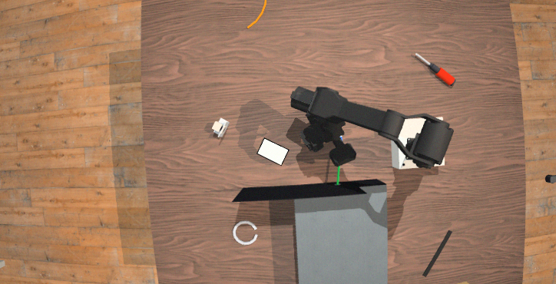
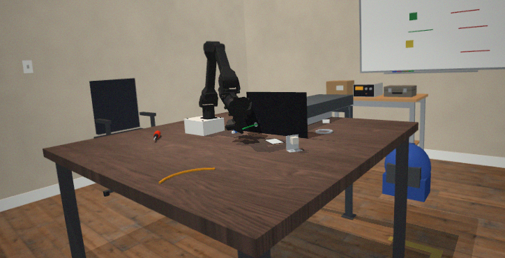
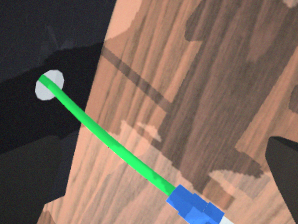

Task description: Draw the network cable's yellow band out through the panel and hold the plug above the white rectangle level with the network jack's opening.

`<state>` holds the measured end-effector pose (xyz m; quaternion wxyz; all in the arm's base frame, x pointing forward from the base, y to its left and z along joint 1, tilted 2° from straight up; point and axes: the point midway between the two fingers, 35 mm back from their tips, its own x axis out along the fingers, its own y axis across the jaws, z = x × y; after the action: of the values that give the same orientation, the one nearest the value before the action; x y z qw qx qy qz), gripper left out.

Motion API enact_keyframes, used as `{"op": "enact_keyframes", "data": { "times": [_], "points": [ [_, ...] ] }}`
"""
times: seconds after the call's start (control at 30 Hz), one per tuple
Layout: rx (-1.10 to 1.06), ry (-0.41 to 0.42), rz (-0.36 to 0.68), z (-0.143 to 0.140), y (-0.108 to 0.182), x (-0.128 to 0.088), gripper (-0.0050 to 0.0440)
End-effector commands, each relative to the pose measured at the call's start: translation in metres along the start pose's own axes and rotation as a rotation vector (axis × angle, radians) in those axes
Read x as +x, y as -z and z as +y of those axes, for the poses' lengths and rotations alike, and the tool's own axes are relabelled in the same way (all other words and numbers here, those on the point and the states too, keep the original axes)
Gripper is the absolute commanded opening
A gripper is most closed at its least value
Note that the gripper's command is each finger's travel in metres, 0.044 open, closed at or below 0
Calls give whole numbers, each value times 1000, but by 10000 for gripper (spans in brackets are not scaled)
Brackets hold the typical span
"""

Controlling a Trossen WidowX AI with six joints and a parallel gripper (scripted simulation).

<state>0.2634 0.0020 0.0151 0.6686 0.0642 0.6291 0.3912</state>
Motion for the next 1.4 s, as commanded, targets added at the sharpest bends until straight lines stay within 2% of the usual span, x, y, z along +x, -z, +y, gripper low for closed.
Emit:
{"op": "enact_keyframes", "data": {
  "times": [0.0, 0.47, 0.6, 0.77, 1.07, 1.37],
  "points": [
    [-150, -59, -16, 5, -1, 6, 440],
    [-670, -215, -166, 21, -3, 29, 440],
    [-740, -232, -196, 24, -3, 32, 440],
    [-926, -270, -287, 31, -2, 41, 440],
    [-1199, -278, -450, 39, -4, 51, 440],
    [-1235, -258, -462, 37, -6, 47, 440]
  ]
}}
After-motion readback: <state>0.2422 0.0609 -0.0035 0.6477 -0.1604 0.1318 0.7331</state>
